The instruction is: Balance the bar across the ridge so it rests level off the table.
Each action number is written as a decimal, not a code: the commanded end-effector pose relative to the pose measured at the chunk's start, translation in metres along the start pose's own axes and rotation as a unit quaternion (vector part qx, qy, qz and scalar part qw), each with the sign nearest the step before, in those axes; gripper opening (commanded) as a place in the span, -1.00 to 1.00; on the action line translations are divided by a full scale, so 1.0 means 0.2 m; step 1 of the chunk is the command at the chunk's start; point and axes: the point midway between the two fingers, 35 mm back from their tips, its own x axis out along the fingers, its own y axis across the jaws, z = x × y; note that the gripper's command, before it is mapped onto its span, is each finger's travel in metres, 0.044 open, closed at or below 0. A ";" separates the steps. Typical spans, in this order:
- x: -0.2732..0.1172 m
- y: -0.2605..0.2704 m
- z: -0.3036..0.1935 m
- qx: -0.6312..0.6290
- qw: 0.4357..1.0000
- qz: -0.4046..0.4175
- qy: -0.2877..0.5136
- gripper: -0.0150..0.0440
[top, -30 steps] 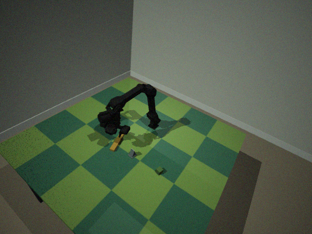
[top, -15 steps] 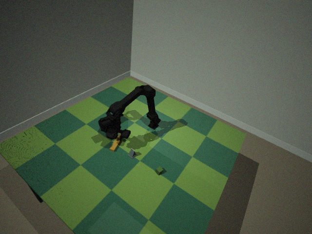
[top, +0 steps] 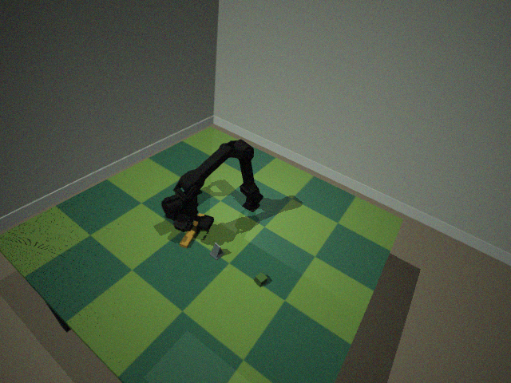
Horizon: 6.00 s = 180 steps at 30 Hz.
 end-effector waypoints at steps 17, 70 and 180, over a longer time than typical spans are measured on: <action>0.12 0.00 -0.01 0.002 1.000 0.001 0.007 0.58; -0.20 -0.01 0.01 0.001 1.000 0.002 0.006 -0.49; -0.22 0.64 0.36 0.217 0.976 0.005 0.006 -0.49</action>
